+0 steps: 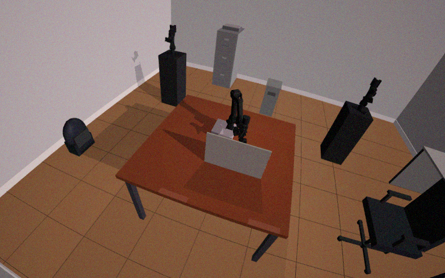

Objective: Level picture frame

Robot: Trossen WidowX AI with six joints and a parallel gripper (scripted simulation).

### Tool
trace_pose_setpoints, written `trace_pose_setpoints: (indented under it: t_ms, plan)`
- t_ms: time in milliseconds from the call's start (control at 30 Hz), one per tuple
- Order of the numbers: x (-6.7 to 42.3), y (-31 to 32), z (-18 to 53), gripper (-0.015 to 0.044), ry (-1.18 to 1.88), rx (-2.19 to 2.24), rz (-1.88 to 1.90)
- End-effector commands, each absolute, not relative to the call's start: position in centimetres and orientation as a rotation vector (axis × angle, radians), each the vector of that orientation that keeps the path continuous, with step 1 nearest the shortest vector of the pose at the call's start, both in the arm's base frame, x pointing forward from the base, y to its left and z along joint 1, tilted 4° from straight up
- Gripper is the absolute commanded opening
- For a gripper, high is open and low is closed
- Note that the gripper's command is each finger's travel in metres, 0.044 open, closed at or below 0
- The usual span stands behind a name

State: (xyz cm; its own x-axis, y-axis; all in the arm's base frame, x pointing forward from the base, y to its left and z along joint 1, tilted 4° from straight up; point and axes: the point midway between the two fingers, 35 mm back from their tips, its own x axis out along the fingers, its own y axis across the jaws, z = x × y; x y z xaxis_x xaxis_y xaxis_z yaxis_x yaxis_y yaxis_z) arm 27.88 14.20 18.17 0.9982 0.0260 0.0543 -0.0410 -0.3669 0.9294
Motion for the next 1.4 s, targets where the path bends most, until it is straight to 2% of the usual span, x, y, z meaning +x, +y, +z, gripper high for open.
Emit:
trace_pose_setpoints:
  t_ms: [0,800,1367]
  plan:
    - [31.9,14.0,18.2,0.026,-0.015,1.948,0.069]
    - [32.9,13.9,18.2,0.026,-0.016,1.948,0.069]
    - [35.6,14.0,18.5,0.026,-0.017,1.948,0.072]
